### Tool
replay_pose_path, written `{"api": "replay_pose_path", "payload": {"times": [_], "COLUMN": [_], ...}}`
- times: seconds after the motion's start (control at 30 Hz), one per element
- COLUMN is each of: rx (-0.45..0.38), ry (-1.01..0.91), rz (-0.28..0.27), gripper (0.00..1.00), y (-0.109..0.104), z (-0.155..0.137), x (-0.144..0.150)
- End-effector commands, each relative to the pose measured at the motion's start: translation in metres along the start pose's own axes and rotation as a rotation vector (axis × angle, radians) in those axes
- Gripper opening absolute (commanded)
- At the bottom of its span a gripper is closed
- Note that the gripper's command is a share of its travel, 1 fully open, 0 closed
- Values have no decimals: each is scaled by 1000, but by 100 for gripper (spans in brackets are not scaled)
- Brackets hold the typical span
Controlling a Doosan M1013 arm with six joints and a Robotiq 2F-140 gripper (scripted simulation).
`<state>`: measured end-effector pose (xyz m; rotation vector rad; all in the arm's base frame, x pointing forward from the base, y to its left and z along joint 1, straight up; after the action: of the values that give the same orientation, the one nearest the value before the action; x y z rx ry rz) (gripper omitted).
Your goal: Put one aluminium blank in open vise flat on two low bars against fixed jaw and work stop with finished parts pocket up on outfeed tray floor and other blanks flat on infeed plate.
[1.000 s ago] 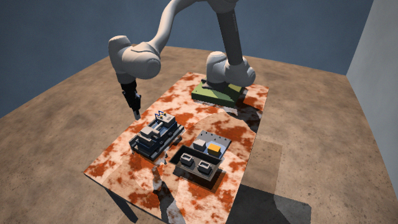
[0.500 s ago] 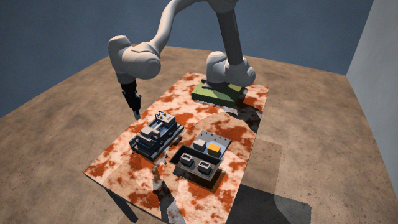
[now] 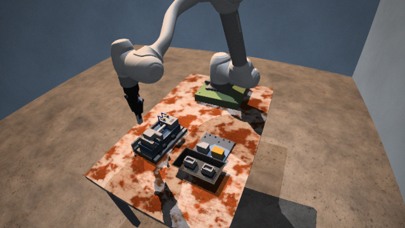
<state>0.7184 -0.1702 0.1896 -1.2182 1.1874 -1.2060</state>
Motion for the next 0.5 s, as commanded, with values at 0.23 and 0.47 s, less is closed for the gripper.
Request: {"api": "replay_pose_path", "payload": {"times": [0.23, 0.47], "rx": [-10, -10], "ry": [1, 1], "rz": [2, 2], "gripper": [0, 0], "y": [23, 37], "z": [-3, -3], "x": [3, 3]}}
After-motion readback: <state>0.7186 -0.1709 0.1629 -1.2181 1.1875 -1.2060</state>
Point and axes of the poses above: the point where the finger pads meet when closed, its own y axis out along the fingers, its own x axis across the jaws, z = x × y, the point moved 4 cm from there along -y, back along the fingers, and after that the axes turned 6 degrees about -y, right-handed, at the moved point
